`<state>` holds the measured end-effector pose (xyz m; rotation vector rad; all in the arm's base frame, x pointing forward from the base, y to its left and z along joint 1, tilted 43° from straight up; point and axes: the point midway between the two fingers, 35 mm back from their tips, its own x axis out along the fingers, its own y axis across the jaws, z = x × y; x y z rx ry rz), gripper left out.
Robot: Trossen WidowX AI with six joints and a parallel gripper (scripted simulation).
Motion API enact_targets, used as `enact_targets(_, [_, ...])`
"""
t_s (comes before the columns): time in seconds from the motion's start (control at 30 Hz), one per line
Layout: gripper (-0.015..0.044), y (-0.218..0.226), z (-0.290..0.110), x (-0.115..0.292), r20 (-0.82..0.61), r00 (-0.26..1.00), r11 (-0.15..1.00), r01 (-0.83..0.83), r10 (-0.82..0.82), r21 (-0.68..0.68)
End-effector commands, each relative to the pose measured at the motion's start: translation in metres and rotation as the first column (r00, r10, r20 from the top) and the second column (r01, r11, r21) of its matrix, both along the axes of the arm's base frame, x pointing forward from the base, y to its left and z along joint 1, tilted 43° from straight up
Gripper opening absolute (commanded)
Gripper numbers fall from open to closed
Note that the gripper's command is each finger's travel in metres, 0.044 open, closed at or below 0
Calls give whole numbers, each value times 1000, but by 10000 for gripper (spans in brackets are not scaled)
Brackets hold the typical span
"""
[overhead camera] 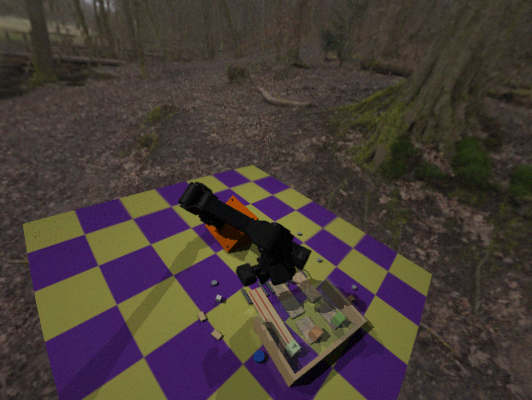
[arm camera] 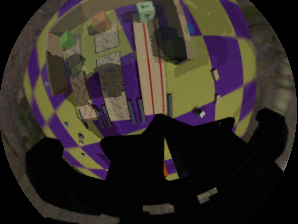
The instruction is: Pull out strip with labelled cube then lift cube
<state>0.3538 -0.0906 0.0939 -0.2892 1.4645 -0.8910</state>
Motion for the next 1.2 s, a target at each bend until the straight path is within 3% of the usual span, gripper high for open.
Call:
enact_targets(0.0, [0,-1,-3,1,-1,1000,1000,11,-11,4])
enact_targets(1.17, [0,-42,-42,-8,0,1000,1000,11,-11,2])
